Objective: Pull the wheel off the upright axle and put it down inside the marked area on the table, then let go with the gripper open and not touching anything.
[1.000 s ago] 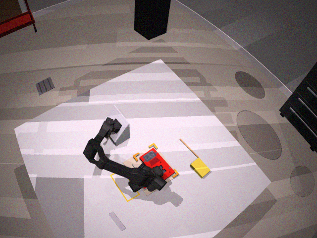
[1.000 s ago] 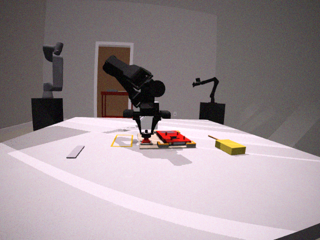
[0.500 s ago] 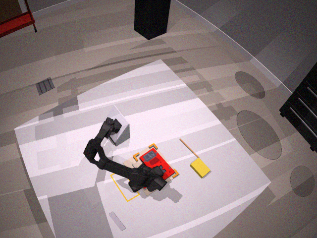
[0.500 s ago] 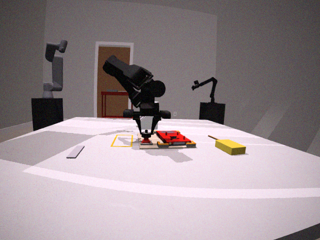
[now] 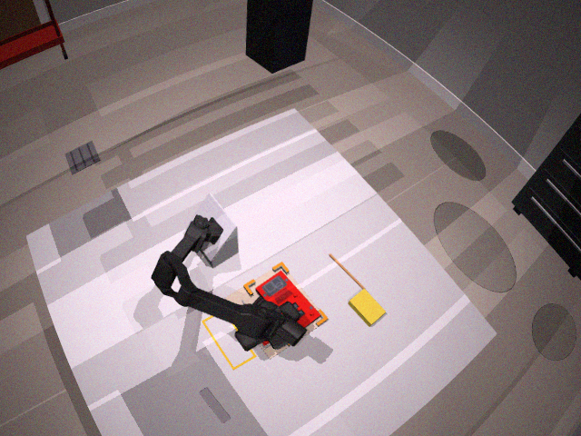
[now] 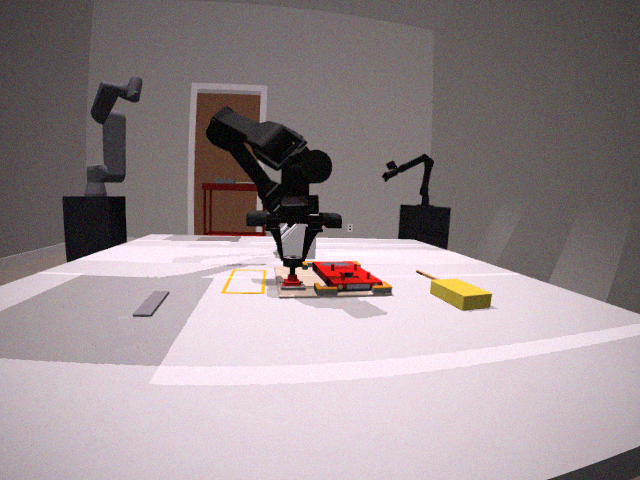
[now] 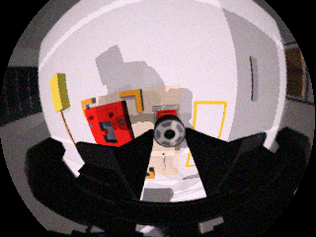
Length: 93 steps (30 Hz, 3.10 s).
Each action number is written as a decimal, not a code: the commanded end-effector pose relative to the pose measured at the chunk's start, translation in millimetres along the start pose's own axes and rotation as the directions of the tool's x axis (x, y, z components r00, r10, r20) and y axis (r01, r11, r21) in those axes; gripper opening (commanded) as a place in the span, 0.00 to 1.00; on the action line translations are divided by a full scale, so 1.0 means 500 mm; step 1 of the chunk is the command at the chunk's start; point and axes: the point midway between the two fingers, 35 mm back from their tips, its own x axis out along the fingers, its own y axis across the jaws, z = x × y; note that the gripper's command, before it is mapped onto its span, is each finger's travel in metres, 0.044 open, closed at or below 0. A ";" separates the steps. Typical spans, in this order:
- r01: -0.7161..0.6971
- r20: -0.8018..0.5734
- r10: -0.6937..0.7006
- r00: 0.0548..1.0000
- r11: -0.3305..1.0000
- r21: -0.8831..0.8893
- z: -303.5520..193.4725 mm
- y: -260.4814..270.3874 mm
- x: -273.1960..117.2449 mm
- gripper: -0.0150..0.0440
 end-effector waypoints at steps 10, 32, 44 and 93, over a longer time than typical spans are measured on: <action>-0.001 0.004 0.001 1.000 1.000 0.004 0.001 0.001 -0.012 0.25; -0.001 0.006 0.001 1.000 1.000 0.003 0.000 0.001 -0.027 0.25; -0.002 0.007 0.002 1.000 1.000 0.002 0.000 0.001 -0.054 0.25; 0.003 0.004 -0.003 1.000 1.000 -0.001 -0.126 -0.199 -0.065 0.25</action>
